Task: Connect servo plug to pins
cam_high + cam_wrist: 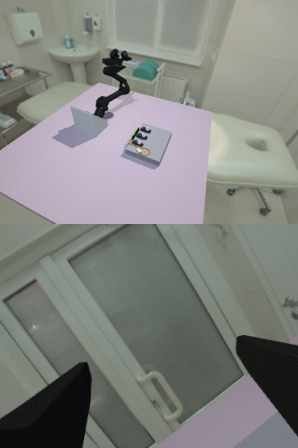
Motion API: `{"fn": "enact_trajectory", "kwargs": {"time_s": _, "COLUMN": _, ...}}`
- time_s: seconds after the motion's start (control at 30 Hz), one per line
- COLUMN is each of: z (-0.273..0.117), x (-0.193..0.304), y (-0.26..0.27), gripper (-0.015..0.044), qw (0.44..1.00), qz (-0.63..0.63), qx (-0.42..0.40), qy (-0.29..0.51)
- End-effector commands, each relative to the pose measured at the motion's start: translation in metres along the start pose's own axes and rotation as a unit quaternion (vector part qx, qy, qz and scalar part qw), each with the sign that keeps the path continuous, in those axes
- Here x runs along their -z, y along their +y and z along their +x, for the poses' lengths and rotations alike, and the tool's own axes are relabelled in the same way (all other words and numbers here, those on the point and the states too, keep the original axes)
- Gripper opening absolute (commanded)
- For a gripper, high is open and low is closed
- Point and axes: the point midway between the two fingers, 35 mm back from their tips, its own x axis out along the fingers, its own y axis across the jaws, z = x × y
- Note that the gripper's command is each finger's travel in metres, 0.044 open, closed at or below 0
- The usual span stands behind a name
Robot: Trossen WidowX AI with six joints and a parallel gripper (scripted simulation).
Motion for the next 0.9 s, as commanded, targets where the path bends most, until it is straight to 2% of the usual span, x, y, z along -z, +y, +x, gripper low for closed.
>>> {"fn": "enact_trajectory", "kwargs": {"time_s": 0.0, "z": 0.000, "x": 0.000, "y": 0.000, "gripper": 0.0374, "qw": 1.000, "qz": 0.000, "qx": -0.001, "qy": 0.000}}
{"fn": "enact_trajectory", "kwargs": {"time_s": 0.33, "z": 0.013, "x": 0.002, "y": 0.010, "gripper": 0.0115, "qw": 0.998, "qz": -0.038, "qx": -0.055, "qy": 0.016}}
{"fn": "enact_trajectory", "kwargs": {"time_s": 0.87, "z": 0.044, "x": 0.010, "y": 0.028, "gripper": 0.0115, "qw": 0.981, "qz": -0.112, "qx": -0.160, "qy": 0.018}}
